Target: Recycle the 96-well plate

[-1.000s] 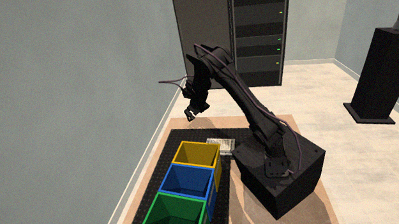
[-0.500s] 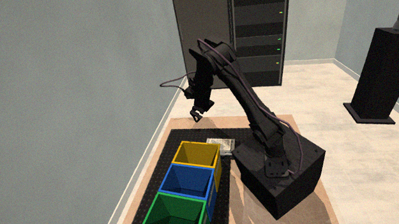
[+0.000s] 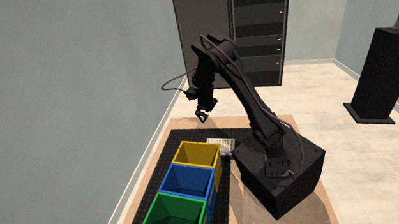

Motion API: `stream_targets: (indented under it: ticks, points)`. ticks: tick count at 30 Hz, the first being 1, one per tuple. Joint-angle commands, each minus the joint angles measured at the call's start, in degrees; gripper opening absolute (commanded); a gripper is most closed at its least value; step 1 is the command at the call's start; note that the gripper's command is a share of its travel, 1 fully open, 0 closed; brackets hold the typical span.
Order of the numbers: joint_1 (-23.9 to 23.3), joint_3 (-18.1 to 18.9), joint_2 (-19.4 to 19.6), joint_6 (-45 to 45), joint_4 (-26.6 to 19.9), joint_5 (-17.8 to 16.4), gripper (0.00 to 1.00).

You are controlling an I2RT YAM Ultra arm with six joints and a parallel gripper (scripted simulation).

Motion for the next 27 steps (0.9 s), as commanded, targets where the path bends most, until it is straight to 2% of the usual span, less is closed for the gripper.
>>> stream_targets:
  ticks: [1, 4, 7, 9, 12, 14, 16, 19, 21, 27]
  points:
    - [-1.4, 0.8, -2.9, -5.2, -5.8, 0.6, 1.0]
    - [-2.0, 0.2, -4.2, -8.1, -8.7, 0.8, 1.0]
    - [-2.0, 0.0, -4.2, -8.2, -8.9, 0.9, 1.0]
    - [-2.3, 0.4, -4.9, -12.0, -12.0, 1.3, 1.0]
    - [-2.8, -1.3, -6.2, -13.1, -12.7, 1.2, 1.0]
    - [-3.0, -0.9, -6.8, -16.8, -15.6, 1.7, 1.0]
    - [-3.4, -2.3, -8.1, -17.7, -16.5, 1.8, 1.0]
    - [-3.8, -1.7, -8.8, -21.5, -19.4, 2.1, 1.0]
    - [-4.2, -2.8, -10.2, -22.5, -20.3, 2.3, 1.0]
    - [-4.1, -2.1, -9.0, -22.9, -21.5, 1.8, 1.0]
